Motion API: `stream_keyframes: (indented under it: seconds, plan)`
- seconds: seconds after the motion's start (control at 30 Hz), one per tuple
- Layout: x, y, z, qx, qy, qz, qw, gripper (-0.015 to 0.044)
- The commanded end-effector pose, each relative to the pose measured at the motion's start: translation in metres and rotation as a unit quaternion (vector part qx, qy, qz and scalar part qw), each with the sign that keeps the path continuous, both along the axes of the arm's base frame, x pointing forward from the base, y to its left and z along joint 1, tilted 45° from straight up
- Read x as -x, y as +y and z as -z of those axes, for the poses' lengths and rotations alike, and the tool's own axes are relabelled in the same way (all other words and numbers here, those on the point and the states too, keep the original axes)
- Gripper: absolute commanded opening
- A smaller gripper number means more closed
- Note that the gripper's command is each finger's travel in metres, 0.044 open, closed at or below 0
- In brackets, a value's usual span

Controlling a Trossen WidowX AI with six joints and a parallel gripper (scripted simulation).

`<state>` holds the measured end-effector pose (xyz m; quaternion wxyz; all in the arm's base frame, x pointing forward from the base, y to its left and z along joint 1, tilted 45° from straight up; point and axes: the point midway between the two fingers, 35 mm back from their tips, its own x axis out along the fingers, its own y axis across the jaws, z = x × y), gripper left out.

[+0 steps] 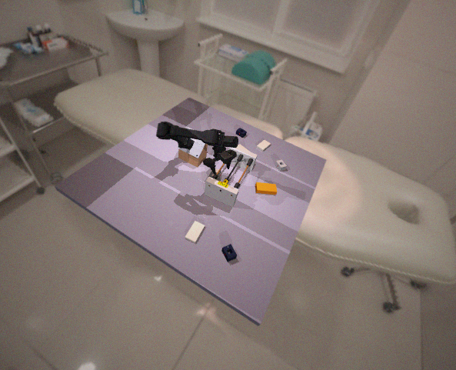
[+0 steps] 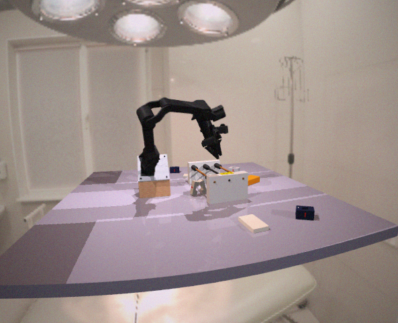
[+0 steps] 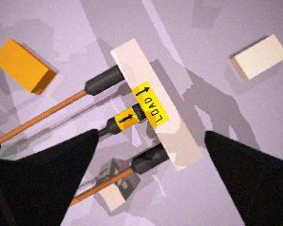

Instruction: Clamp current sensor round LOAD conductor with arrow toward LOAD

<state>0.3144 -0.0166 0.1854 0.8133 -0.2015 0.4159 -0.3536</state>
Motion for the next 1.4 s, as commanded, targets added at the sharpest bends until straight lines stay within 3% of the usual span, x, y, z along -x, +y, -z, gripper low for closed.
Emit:
stream_keyframes:
  seconds: [0.0,0.1,0.3,1.37]
  plan:
    - [0.009,0.002,0.02,0.003,0.041,-0.024,0.999,0.0361]
    - [0.032,0.006,0.06,0.007,0.127,-0.079,0.989,0.029]
    - [0.084,0.007,0.126,0.012,0.271,-0.179,0.946,0.029]
    - [0.072,-0.015,0.156,0.01,0.275,-0.182,0.944,0.029]
